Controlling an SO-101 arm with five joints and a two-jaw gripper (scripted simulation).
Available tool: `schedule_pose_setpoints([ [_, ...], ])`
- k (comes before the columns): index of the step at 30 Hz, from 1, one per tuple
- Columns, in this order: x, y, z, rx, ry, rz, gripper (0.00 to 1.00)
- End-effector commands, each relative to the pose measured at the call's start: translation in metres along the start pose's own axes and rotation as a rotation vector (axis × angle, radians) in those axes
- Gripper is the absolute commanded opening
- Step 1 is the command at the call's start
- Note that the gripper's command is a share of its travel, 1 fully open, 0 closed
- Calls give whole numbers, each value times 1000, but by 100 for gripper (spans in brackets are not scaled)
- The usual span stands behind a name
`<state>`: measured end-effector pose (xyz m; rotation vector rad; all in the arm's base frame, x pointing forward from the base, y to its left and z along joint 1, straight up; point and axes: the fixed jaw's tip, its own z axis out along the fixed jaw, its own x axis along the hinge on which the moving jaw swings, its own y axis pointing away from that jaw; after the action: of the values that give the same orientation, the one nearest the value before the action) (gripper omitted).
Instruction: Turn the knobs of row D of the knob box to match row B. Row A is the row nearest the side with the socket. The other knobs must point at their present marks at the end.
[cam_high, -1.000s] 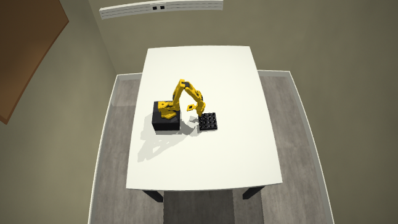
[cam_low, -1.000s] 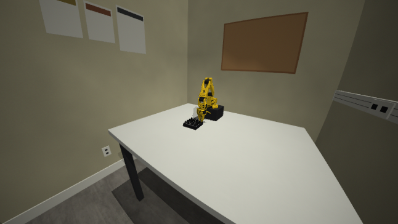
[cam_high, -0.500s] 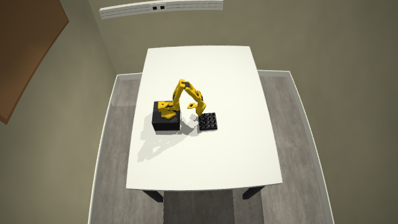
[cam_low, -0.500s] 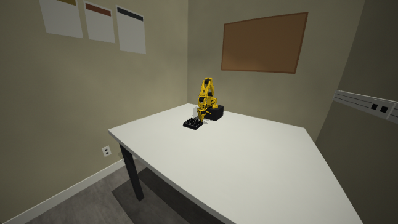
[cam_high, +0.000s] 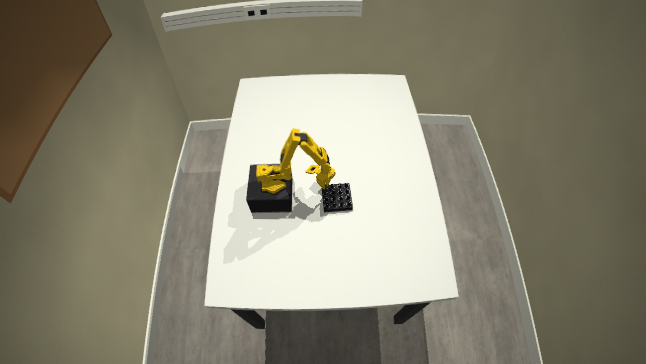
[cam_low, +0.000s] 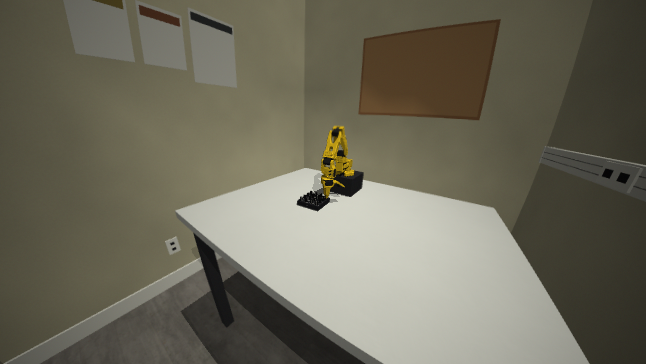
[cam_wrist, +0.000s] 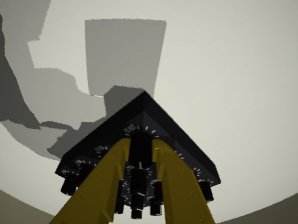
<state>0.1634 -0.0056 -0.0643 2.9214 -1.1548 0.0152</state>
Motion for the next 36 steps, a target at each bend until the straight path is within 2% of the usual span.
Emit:
schedule_pose_setpoints([
  [1,-2,-1,-1,-3,-9,66,1],
  [36,-5,-2,-1,-6,-8,607,1],
])
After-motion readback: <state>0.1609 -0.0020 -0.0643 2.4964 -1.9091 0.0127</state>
